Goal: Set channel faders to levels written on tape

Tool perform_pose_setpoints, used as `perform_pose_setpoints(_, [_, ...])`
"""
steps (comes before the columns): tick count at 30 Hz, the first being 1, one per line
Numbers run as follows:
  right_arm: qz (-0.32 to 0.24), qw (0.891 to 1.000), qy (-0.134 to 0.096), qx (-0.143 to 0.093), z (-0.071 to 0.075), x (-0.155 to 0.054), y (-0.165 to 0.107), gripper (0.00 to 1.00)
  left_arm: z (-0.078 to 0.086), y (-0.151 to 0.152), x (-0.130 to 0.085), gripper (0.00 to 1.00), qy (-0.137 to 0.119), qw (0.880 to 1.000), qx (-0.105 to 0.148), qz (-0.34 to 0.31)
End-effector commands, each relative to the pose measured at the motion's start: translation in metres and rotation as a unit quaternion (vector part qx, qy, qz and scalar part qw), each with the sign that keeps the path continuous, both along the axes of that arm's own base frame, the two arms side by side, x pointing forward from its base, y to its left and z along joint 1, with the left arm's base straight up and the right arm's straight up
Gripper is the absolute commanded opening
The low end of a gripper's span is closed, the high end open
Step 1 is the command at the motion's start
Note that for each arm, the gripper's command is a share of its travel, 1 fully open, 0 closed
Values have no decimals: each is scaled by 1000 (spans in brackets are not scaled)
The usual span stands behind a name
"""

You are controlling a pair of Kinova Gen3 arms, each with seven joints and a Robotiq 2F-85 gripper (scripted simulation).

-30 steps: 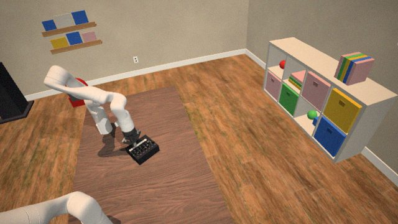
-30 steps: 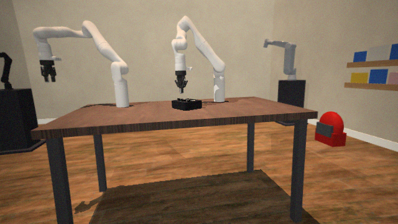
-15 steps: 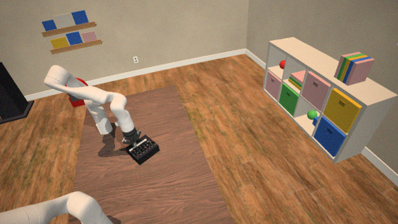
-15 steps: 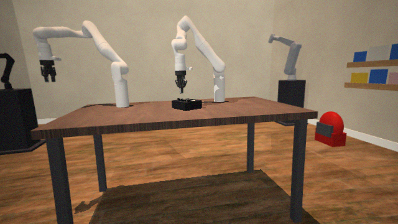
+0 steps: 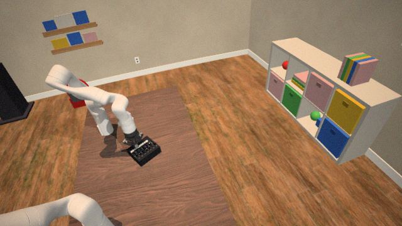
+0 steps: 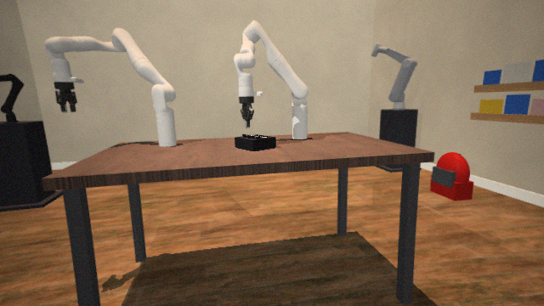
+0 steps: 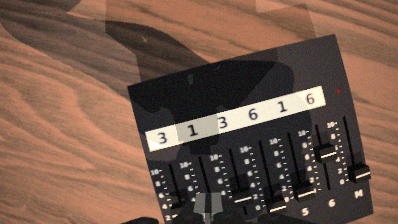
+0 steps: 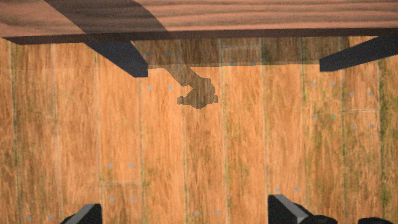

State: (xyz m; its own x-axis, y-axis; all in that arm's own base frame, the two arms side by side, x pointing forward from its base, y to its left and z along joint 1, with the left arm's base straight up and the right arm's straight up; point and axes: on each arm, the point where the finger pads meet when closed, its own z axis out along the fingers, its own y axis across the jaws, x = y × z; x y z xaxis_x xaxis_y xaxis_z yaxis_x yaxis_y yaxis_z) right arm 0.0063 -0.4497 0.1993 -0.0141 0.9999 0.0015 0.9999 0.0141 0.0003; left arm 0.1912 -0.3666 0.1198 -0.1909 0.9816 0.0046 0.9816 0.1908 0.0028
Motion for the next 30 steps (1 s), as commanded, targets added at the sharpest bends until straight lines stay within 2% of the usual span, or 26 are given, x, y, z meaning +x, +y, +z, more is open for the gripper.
perform_pose_setpoints(1, [0, 1000, 0, -1, 1, 0, 0, 1000, 1, -1, 3, 99, 1, 1000, -3, -27])
perform_pose_setpoints(3, [0, 1000, 0, -1, 1, 0, 0, 1000, 1, -1, 3, 99, 1, 1000, -3, -27])
perform_pose_setpoints(10, [0, 1000, 0, -1, 1, 0, 0, 1000, 1, -2, 6, 99, 1, 993, -3, -114])
perform_pose_setpoints(14, [0, 1000, 0, -1, 1, 0, 0, 1000, 1, -3, 8, 99, 1, 985, -2, -173])
perform_pose_setpoints(18, [0, 1000, 0, -1, 1, 0, 0, 1000, 1, -4, 11, 99, 1, 971, -2, -238])
perform_pose_setpoints(20, [0, 1000, 0, -1, 1, 0, 0, 1000, 1, -4, 11, 99, 1, 971, -2, -238])
perform_pose_setpoints(25, [0, 1000, 0, -1, 1, 0, 0, 1000, 1, -6, 14, 99, 1, 946, -2, -325])
perform_pose_setpoints(30, [0, 1000, 0, -1, 1, 0, 0, 1000, 0, -8, 18, 99, 2, 909, -2, -417])
